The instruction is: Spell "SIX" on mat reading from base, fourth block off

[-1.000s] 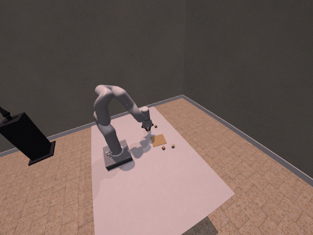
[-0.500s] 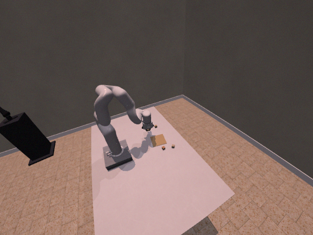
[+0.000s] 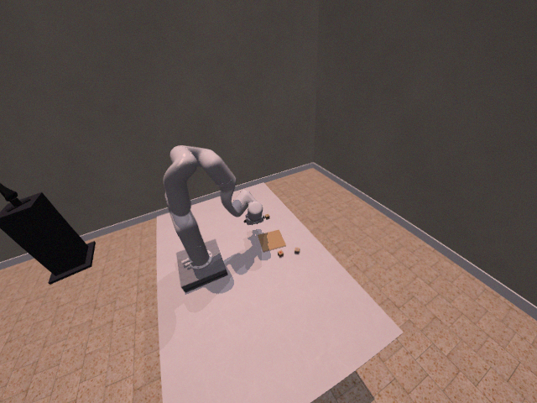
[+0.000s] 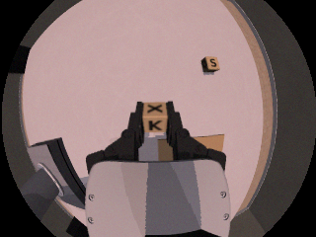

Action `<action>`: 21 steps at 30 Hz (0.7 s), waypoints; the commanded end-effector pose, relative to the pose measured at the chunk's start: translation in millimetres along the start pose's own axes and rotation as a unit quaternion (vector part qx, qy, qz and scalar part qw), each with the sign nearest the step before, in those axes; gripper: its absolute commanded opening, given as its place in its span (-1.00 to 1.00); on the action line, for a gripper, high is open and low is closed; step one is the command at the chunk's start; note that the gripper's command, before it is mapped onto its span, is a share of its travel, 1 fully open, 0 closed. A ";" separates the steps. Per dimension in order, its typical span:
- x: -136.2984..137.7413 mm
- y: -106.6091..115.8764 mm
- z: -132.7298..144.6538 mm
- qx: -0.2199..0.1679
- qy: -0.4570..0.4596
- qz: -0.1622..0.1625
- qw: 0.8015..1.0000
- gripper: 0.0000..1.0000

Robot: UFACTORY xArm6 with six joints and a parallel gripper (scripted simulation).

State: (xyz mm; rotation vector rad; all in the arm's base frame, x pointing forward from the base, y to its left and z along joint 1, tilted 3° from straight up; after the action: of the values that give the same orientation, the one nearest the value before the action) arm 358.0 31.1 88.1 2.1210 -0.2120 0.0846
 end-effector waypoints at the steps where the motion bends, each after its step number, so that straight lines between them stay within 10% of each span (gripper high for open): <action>1: -5.0 -1.4 13.1 0.067 0.005 0.021 0.998 -0.57; 21: -9.4 -6.0 34.3 0.188 0.007 0.053 0.981 -0.57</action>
State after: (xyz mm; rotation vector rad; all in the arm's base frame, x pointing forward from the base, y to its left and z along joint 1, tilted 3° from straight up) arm 348.1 6.7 63.7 2.4766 -0.3201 0.2091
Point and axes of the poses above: the point where the finger pads meet when closed, its own y axis back along the fingers, its own x axis across the jaws, z = x × y, the point moved 8 cm from there along y, back along the fingers, and after that the axes turned 14 degrees about y, right-handed, at the moved point
